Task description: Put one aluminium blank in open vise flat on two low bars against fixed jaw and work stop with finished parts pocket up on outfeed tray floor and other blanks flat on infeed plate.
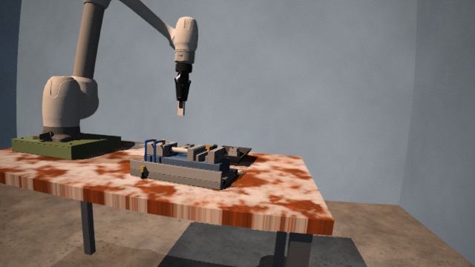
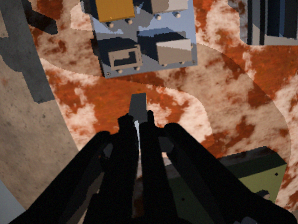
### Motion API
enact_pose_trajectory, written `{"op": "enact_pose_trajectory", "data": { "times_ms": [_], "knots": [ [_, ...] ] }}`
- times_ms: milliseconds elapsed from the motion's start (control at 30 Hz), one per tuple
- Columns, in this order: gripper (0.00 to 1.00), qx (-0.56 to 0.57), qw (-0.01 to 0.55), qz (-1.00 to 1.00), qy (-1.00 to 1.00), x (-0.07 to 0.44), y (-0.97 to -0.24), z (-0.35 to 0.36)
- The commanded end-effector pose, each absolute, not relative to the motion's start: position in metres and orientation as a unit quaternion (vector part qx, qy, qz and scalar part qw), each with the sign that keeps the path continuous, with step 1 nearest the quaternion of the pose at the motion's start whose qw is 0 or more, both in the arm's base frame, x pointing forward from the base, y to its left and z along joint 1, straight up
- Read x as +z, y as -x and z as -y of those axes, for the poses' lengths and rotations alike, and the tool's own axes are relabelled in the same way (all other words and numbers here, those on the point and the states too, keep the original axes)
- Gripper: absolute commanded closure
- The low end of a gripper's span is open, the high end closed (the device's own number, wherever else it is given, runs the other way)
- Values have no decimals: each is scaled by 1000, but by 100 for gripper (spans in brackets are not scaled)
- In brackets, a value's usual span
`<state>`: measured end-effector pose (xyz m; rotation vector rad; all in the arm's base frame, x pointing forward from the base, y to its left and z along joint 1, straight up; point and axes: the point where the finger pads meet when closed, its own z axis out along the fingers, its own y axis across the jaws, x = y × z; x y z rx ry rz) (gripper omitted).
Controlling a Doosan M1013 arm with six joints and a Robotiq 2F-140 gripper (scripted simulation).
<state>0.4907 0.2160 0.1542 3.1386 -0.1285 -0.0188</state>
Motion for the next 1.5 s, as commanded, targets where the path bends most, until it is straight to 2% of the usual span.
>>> {"op": "enact_pose_trajectory", "data": {
  "times_ms": [0, 1467],
  "knots": [
    [100, -2, -3, 42, -999, 158, -494, -215],
    [100, -2, -3, 42, -999, 153, -494, -215]
  ]
}}
